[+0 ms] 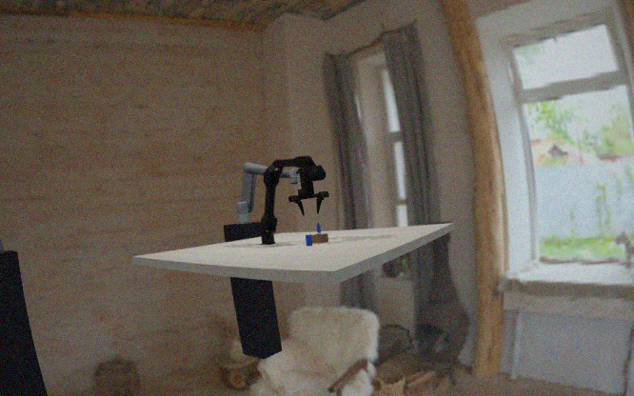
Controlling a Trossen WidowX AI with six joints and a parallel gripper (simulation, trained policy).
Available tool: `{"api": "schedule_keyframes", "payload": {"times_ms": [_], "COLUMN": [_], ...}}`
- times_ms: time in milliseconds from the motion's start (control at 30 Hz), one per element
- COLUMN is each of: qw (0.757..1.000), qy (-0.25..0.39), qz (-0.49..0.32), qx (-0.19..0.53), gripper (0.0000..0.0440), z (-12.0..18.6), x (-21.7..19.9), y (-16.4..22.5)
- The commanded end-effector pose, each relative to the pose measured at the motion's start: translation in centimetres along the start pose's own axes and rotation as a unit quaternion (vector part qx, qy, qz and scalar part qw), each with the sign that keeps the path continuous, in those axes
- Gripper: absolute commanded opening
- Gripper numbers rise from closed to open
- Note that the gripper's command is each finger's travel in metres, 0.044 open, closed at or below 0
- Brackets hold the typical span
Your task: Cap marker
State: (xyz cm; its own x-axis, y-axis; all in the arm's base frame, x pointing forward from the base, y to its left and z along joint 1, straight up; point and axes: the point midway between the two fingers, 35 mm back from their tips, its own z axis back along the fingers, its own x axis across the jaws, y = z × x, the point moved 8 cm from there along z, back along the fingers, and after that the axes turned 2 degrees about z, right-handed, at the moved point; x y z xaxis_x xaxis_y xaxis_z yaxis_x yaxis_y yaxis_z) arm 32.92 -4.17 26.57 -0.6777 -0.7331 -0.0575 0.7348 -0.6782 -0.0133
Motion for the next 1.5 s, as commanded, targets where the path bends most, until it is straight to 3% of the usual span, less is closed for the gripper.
{"api": "schedule_keyframes", "payload": {"times_ms": [0,967,1333,1467], "qw": [1.000,0.997,0.994,0.994], "qy": [-0.005,-0.041,-0.050,-0.053], "qz": [-0.002,0.017,0.060,0.074], "qx": [-0.001,-0.058,-0.070,-0.064], "gripper": [0.0321,0.0294,0.0267,0.0224], "z": [-0.5,-8.8,-11.8,-12.0], "x": [0.2,2.3,2.5,2.4], "y": [0.8,5.5,5.3,5.2]}}
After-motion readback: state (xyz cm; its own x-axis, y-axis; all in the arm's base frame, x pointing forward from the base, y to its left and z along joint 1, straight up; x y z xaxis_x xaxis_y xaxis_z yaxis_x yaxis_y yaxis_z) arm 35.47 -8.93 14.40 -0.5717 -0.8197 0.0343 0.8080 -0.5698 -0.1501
